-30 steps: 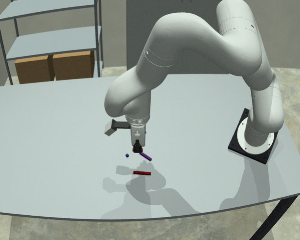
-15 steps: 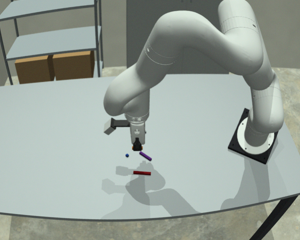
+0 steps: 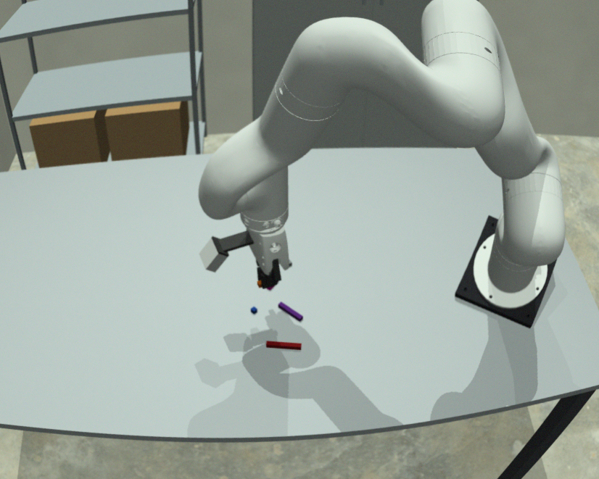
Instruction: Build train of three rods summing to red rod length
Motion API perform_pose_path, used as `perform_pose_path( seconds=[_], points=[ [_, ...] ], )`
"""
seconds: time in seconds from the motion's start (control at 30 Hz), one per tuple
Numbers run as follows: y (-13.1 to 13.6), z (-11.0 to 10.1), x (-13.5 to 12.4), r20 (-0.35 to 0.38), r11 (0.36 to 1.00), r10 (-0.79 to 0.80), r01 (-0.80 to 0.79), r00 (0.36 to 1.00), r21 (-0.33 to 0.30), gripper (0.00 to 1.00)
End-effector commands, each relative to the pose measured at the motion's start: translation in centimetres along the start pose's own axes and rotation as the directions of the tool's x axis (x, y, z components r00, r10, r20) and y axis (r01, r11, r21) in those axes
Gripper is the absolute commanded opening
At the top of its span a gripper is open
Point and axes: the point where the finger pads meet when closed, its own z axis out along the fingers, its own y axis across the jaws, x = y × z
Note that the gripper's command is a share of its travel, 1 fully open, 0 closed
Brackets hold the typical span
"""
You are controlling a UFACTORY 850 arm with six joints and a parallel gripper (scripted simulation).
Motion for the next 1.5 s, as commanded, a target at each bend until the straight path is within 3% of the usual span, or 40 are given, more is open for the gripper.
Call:
perform_pose_path(
  seconds=[0.0,0.4,0.57,1.17,1.47],
  points=[
    [1.6,0.0,0.0,-0.025,0.986,-0.165,0.165,0.986,0.005,0.04],
    [4.7,-0.1,-0.5,-0.026,0.883,-0.470,0.470,0.882,-0.003,0.04],
    [5.3,-0.1,-0.7,-0.026,0.851,-0.525,0.525,0.851,-0.004,0.04],
    [5.4,0.0,-0.7,-0.026,0.847,-0.532,0.532,0.846,-0.004,0.04],
    [5.4,2.4,-0.6,-0.026,0.847,-0.532,0.532,0.846,-0.005,0.04]
  ],
)
